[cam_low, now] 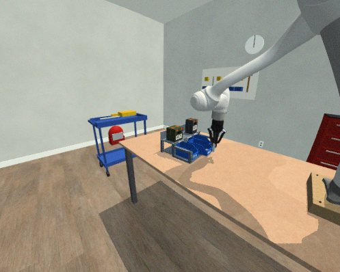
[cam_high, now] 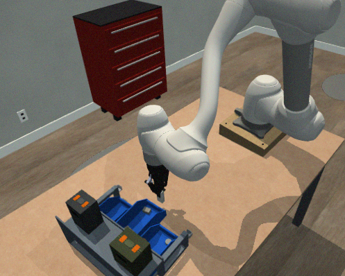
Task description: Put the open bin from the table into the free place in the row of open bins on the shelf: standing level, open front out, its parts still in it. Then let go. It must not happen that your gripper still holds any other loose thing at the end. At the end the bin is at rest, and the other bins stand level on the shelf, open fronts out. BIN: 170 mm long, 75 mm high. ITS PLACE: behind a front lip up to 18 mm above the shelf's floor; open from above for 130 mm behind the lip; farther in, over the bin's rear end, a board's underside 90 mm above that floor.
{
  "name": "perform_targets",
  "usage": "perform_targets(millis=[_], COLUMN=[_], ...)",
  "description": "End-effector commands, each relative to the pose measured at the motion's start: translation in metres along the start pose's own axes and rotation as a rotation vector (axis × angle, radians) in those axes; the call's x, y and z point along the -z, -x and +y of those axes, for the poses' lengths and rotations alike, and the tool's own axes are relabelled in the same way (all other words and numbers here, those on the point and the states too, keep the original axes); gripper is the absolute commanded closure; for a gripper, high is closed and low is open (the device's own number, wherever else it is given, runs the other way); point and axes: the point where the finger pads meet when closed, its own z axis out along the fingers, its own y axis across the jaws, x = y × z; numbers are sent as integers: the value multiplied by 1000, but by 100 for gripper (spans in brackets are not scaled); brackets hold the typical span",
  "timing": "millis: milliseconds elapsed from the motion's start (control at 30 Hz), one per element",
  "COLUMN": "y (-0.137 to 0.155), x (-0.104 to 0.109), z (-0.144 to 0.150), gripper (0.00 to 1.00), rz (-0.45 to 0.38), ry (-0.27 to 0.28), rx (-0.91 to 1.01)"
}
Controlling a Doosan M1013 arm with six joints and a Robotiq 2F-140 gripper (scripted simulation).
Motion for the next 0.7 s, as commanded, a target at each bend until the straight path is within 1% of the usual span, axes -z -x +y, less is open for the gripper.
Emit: perform_targets(millis=[0, 133, 367, 667], y=[0, 0, 0, 0], x=[-8, -16, -23, -26], z=[0, 0, 0, 0], gripper=[100, 100, 100, 100], rz=[0, 0, 0, 0], ry=[0, 0, 0, 0], rx=[0, 0, 0, 0])
